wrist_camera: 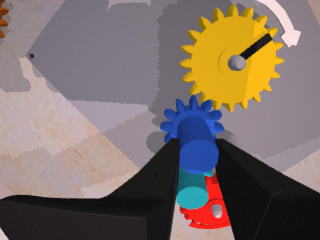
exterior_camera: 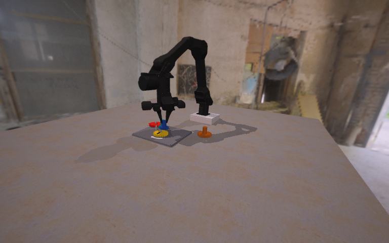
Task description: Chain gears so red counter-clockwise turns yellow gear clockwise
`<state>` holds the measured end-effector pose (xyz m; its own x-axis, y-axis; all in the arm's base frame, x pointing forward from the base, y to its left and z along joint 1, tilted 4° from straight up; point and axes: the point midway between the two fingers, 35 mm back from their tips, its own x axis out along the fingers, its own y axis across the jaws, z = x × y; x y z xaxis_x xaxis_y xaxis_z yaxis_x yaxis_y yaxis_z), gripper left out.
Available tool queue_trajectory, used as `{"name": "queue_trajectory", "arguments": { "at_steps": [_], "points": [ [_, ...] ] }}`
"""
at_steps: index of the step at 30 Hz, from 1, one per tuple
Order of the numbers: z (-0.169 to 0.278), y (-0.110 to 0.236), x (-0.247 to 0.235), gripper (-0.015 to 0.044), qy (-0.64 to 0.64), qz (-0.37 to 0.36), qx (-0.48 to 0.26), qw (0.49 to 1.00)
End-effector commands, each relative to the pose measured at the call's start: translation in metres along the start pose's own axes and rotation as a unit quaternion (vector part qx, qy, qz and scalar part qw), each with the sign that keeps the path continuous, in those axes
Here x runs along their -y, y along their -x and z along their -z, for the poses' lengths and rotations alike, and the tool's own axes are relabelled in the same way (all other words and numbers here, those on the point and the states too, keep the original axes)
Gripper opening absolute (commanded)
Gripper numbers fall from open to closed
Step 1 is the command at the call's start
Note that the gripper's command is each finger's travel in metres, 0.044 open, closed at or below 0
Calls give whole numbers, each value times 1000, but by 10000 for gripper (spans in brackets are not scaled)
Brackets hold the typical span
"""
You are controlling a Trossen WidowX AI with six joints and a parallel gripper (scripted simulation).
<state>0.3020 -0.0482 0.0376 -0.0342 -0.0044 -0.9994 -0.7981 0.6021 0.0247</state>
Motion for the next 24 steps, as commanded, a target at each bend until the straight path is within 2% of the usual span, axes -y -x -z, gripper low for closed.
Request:
{"name": "queue_trajectory", "arguments": {
  "at_steps": [1, 8, 24],
  "points": [
    [1, -1, 0, 0, -37, 0, -2, 999],
    [0, -2, 0, 0, 7, 0, -2, 1000],
    [1, -6, 0, 0, 206, 0, -2, 978]
  ]
}}
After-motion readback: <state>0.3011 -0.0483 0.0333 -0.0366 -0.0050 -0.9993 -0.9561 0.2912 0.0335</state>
